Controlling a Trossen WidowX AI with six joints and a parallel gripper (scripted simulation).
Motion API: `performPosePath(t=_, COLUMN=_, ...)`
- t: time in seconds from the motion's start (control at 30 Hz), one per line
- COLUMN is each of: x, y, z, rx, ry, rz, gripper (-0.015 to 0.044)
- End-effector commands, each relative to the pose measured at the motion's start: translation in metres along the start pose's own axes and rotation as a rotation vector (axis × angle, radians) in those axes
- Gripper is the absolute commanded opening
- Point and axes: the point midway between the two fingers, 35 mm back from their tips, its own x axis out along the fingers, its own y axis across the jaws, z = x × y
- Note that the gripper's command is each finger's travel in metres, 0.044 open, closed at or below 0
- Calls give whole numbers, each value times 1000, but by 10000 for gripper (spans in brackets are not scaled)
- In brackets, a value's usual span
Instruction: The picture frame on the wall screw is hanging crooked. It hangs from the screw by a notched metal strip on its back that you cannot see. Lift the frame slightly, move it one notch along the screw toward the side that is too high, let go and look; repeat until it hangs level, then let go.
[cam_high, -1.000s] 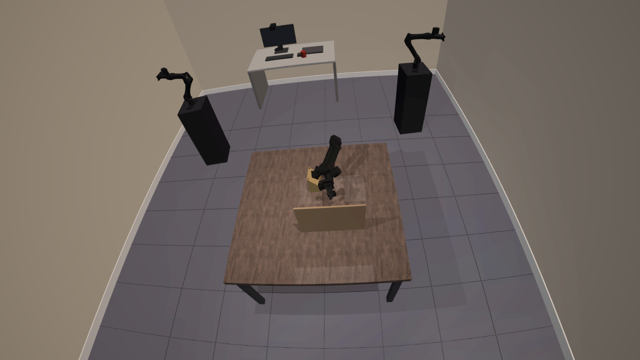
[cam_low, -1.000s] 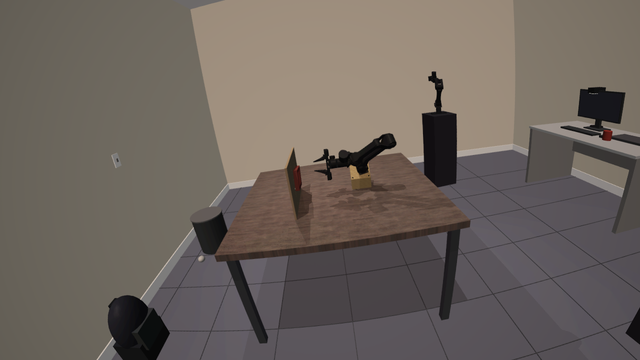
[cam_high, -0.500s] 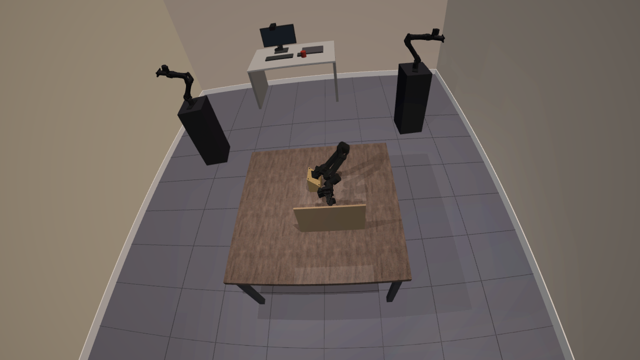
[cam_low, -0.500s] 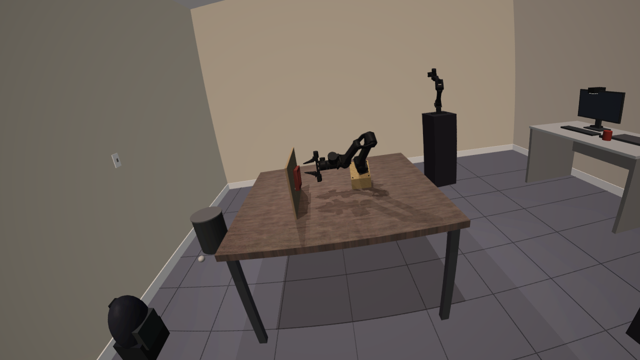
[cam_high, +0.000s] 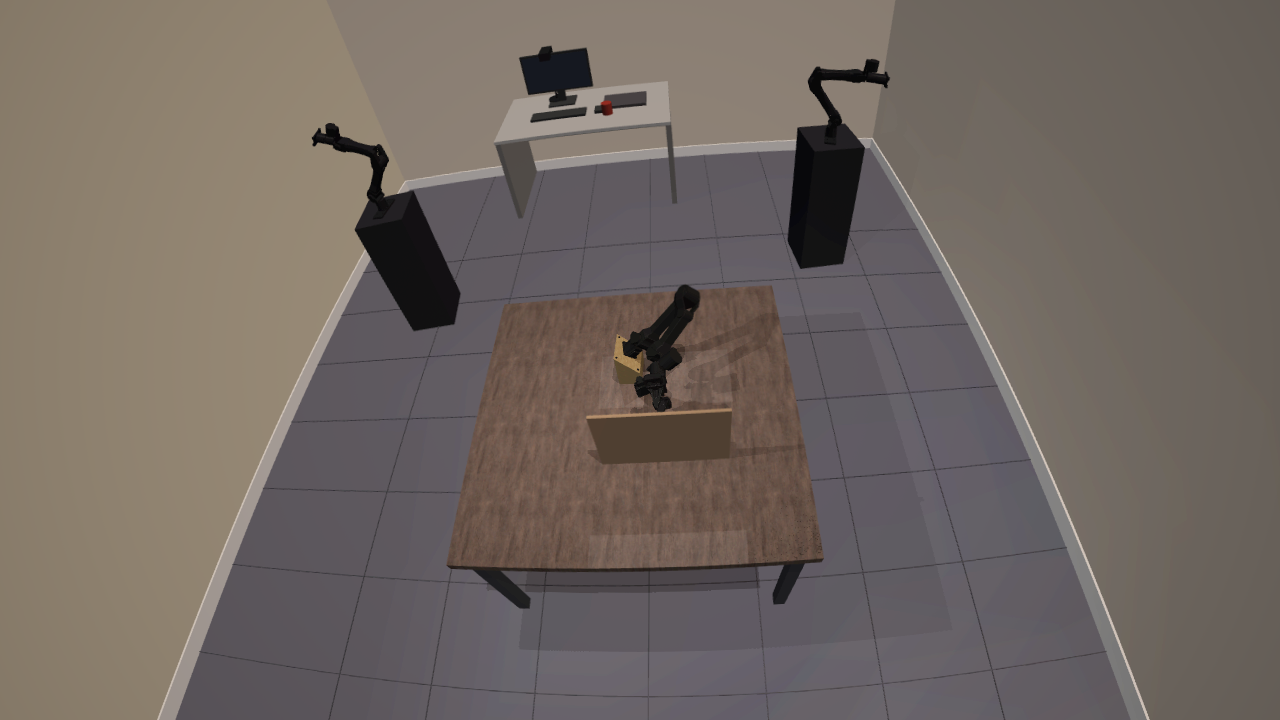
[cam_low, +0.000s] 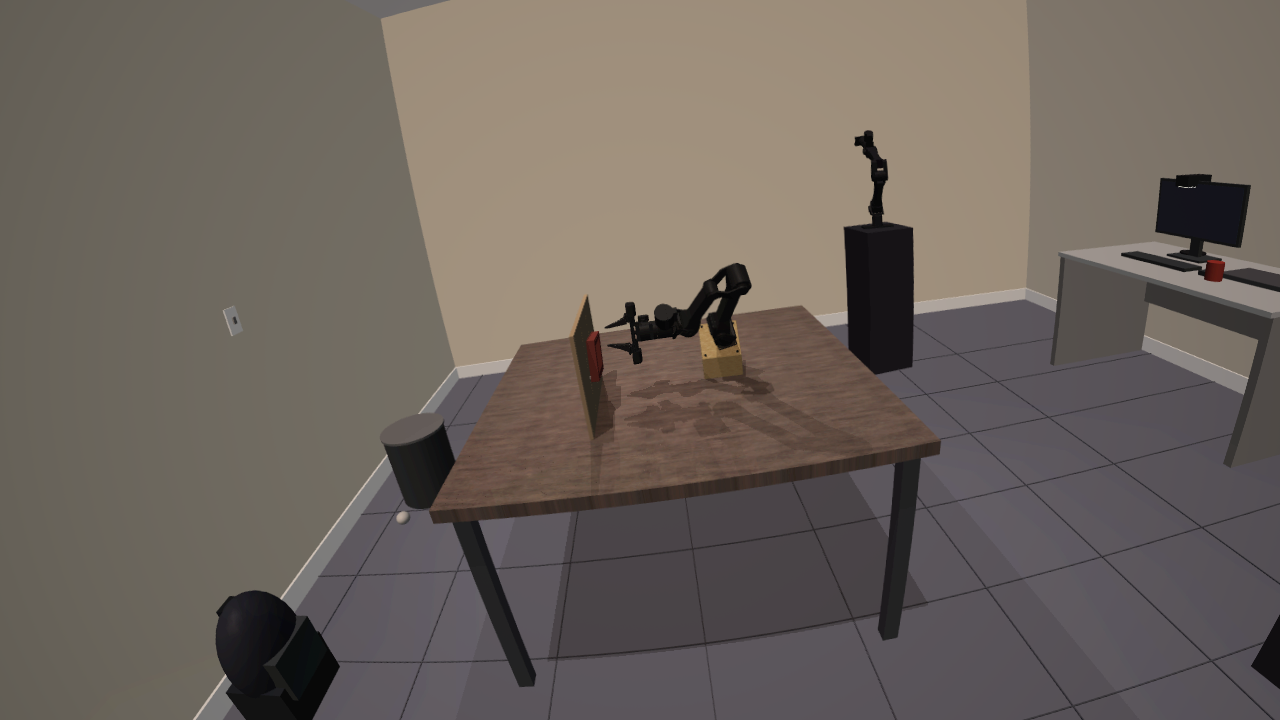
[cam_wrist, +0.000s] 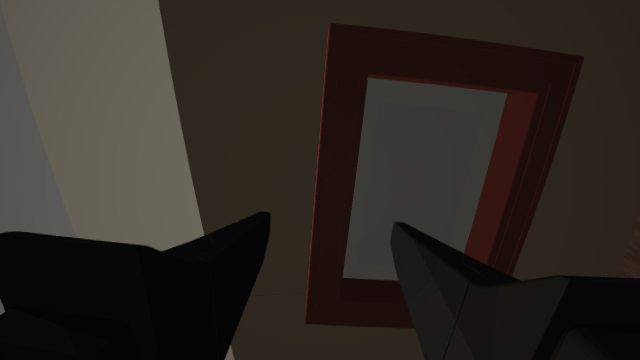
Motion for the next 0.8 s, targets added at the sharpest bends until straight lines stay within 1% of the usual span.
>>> performPosePath(t=0.0, x=0, y=-1, z=0, rx=4, ry=3, rz=-5, gripper=260)
performPosePath(t=0.2, x=4, y=-1, z=0, rx=4, ry=3, rz=-5, gripper=260)
performPosePath(t=0.77, x=31, y=-1, z=-1, rx=4, ry=4, rz=-4, gripper=260)
